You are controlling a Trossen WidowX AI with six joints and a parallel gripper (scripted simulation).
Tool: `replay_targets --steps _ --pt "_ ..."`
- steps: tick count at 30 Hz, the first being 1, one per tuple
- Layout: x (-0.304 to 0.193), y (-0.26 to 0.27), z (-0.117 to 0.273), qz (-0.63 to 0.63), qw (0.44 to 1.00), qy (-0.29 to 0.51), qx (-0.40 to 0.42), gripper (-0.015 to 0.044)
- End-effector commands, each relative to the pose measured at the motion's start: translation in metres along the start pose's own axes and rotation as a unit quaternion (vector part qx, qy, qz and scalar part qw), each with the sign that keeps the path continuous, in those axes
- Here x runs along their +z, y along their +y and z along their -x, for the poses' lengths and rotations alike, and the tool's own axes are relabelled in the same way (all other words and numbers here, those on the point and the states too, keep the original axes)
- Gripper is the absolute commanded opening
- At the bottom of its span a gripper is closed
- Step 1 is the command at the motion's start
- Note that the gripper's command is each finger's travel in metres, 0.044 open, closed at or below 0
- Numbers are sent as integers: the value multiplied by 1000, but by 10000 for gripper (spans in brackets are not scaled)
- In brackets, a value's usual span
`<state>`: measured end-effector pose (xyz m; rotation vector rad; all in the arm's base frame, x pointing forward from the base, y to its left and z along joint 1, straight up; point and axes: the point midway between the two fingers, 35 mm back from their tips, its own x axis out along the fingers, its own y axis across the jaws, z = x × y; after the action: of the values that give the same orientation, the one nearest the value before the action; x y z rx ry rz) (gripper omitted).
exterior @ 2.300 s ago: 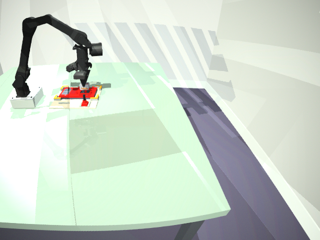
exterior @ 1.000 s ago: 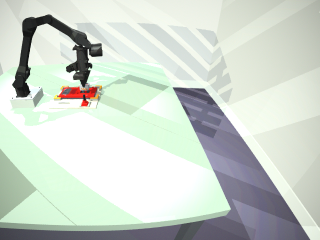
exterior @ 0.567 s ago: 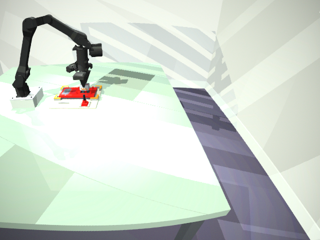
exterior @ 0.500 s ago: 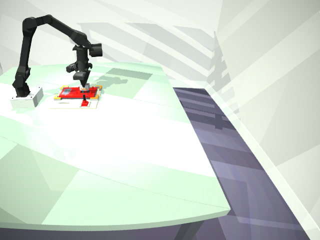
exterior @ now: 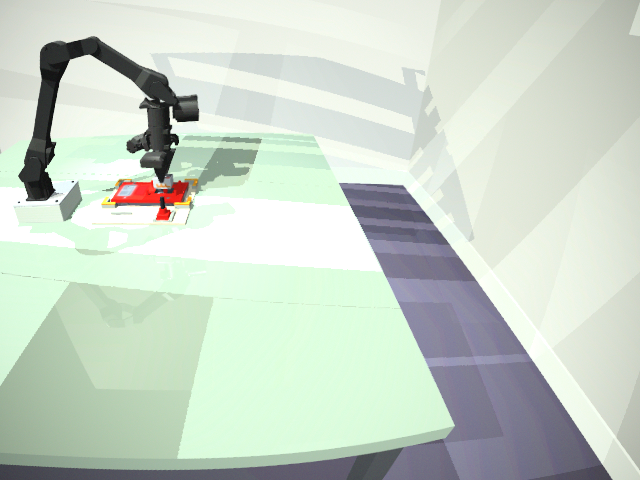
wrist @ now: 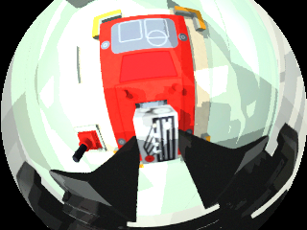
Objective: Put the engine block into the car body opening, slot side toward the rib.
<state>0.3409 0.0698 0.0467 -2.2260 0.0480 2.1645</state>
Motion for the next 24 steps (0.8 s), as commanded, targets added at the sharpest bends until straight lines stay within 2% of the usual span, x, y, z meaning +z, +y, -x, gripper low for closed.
replay_targets --steps 1,24 --pt "0 0 -1 -6 1000 0 0 158" --pt "0 0 -2 0 1000 0 0 158"
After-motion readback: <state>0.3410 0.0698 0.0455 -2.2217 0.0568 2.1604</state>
